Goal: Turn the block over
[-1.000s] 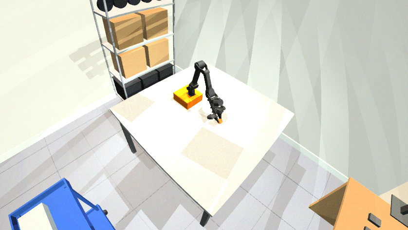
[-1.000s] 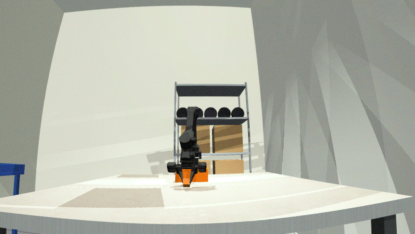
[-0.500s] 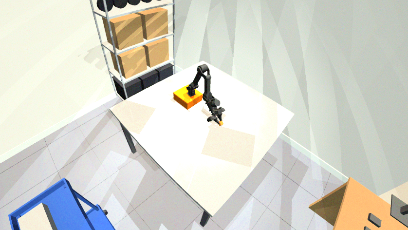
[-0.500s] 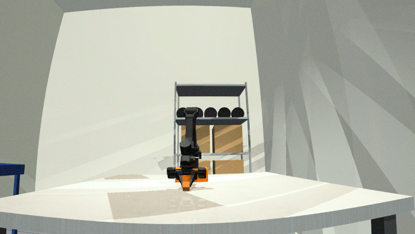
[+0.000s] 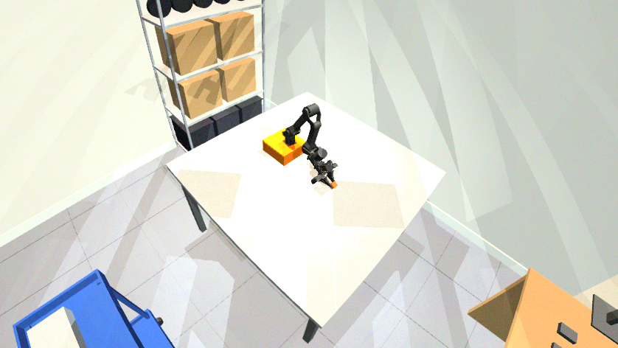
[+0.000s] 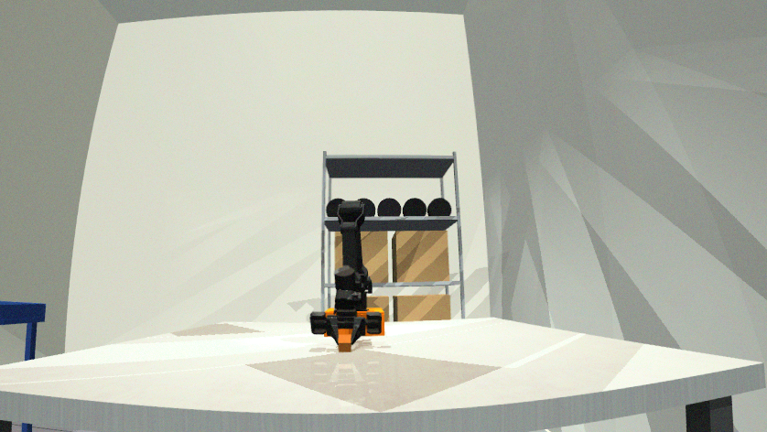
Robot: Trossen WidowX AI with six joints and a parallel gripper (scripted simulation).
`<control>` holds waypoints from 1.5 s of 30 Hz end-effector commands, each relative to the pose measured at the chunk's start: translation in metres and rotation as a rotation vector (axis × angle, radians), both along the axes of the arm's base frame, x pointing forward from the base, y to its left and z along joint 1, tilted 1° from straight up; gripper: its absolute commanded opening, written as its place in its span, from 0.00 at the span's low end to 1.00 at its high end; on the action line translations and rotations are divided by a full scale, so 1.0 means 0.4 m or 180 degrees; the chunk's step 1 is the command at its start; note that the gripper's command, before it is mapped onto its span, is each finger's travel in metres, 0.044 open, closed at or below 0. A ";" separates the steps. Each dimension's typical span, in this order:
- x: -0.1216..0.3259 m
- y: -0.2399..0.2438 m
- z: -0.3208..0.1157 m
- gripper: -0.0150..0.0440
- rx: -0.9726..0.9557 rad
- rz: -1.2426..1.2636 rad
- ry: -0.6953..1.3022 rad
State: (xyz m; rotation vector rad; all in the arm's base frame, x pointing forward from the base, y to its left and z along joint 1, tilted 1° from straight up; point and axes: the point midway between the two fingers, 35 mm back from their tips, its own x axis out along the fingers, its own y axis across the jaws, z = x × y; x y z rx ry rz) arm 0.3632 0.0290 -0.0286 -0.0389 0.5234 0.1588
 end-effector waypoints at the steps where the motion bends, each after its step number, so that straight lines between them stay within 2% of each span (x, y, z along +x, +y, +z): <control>1: -0.015 0.000 0.003 0.25 0.0033 0.0005 -0.0118; 19: -0.017 0.000 0.008 0.25 0.0047 0.0005 -0.0198; 36: -0.017 0.000 0.008 1.00 0.0047 0.0005 -0.0198; 45: -0.017 0.000 0.008 1.00 0.0047 0.0005 -0.0198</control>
